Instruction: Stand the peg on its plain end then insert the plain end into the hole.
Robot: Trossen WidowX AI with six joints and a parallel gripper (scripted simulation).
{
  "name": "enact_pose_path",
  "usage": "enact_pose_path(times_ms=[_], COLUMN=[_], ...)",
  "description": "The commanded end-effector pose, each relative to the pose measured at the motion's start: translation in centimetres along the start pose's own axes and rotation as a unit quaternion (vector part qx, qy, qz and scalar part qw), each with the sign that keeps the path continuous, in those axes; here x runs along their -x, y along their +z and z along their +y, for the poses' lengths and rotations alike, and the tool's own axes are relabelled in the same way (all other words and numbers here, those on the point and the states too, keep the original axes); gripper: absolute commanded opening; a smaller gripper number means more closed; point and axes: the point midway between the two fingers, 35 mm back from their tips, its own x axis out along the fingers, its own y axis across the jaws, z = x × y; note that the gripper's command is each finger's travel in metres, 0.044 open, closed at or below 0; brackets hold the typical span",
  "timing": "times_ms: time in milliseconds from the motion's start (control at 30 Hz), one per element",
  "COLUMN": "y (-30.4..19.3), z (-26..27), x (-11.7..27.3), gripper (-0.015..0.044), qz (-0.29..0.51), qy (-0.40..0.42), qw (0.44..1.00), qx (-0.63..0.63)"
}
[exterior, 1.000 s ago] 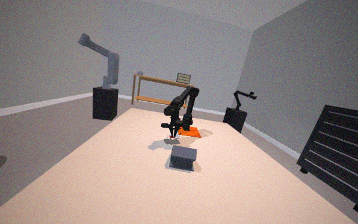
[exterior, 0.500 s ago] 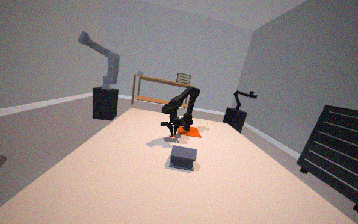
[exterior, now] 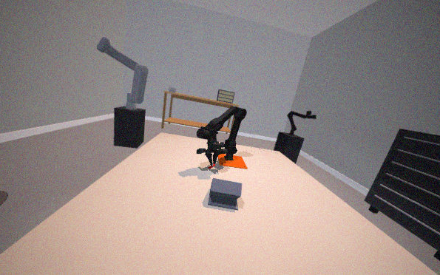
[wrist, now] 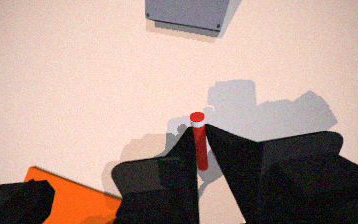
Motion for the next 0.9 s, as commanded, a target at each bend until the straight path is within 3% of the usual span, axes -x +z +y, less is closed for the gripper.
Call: enact_pose_path(times_ms=[0,867], y=[-0.2,-1.6], z=[0.2,0.2], x=[0.1,1.4], gripper=[0.0049,0.0049], qz=[-0.016,-0.126], qy=[0.001,0.001], qw=[1.000,0.992], qx=[0.003,0.003])
